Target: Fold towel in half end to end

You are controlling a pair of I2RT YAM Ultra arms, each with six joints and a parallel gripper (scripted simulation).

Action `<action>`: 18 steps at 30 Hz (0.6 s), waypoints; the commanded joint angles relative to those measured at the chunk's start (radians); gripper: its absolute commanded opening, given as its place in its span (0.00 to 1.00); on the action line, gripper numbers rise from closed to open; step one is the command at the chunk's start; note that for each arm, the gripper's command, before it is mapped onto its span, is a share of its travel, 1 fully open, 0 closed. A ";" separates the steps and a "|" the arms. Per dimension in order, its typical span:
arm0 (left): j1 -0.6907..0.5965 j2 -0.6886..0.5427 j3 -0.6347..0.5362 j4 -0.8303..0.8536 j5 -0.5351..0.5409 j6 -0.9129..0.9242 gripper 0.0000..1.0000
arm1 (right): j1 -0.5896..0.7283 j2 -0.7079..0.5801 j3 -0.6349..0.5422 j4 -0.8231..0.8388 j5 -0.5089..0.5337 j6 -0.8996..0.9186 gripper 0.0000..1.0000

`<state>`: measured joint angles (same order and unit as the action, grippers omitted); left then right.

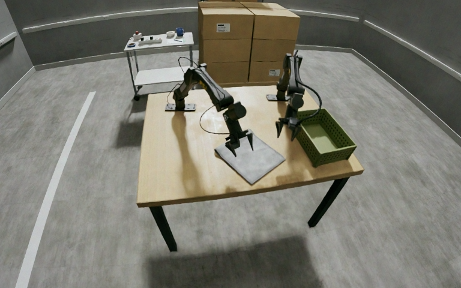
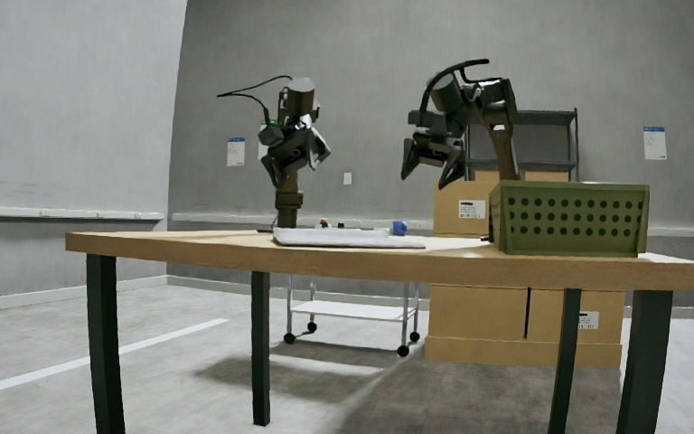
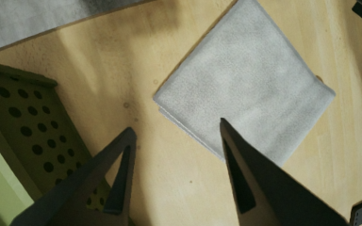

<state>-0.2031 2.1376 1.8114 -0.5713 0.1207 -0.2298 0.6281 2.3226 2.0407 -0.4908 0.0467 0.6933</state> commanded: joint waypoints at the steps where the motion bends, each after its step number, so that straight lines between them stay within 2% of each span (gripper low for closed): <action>1: 0.009 -0.074 -0.028 -0.034 0.010 0.011 0.78 | 0.010 -0.080 -0.043 -0.029 0.000 -0.004 0.84; 10: 0.010 -0.194 -0.059 -0.116 0.012 0.013 0.78 | 0.012 -0.211 -0.117 -0.085 0.001 -0.003 0.84; 18: 0.014 -0.228 -0.067 -0.148 0.012 0.014 0.78 | 0.013 -0.251 -0.135 -0.107 0.002 -0.002 0.84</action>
<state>-0.2005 1.9411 1.7599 -0.7017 0.1230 -0.2279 0.6281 2.1056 1.9224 -0.5743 0.0467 0.6933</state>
